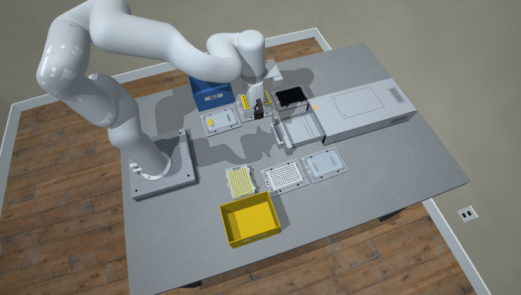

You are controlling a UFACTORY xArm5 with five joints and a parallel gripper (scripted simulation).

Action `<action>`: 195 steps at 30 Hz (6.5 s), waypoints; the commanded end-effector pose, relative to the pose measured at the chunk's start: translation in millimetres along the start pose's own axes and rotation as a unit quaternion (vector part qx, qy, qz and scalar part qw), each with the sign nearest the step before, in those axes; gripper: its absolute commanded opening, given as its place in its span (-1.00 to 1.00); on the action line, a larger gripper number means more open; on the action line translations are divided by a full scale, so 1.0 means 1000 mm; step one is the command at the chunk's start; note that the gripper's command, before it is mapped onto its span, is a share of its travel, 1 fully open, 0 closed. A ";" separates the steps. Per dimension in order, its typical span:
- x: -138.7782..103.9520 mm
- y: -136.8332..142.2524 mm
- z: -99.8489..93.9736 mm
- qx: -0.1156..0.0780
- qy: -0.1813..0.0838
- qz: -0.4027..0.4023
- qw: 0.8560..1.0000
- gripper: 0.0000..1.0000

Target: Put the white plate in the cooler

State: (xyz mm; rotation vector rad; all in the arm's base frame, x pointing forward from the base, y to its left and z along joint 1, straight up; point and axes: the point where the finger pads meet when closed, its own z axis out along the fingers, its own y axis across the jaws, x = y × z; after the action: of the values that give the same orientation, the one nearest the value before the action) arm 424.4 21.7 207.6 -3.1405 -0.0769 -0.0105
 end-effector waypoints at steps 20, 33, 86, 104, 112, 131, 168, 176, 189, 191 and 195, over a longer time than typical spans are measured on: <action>0.047 0.001 0.051 -0.003 0.001 -0.231 0.973 0.76; 0.084 0.001 0.092 -0.003 0.000 -0.405 0.914 0.76; 0.092 0.002 0.127 -0.003 -0.001 -0.705 0.709 0.76; 0.092 0.002 0.154 -0.003 -0.001 -0.705 0.709 0.76; 0.092 0.002 0.164 -0.003 -0.001 -0.705 0.709 0.76; 0.092 0.002 0.191 -0.003 -0.001 -0.705 0.709 0.76; 0.068 0.002 0.191 -0.003 -0.001 -0.705 0.709 0.76; 0.063 0.002 0.191 -0.003 -0.001 -0.705 0.709 0.76; 0.063 0.002 0.191 -0.003 -0.001 -0.705 0.709 0.76; 0.063 0.002 0.191 -0.003 -0.001 -0.705 0.709 0.76; 0.063 0.002 0.191 -0.003 -0.001 -0.705 0.709 0.76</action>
State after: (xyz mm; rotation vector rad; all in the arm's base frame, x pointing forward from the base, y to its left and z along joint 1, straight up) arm 487.9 23.0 16.0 -2.1748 -2.2732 -0.0072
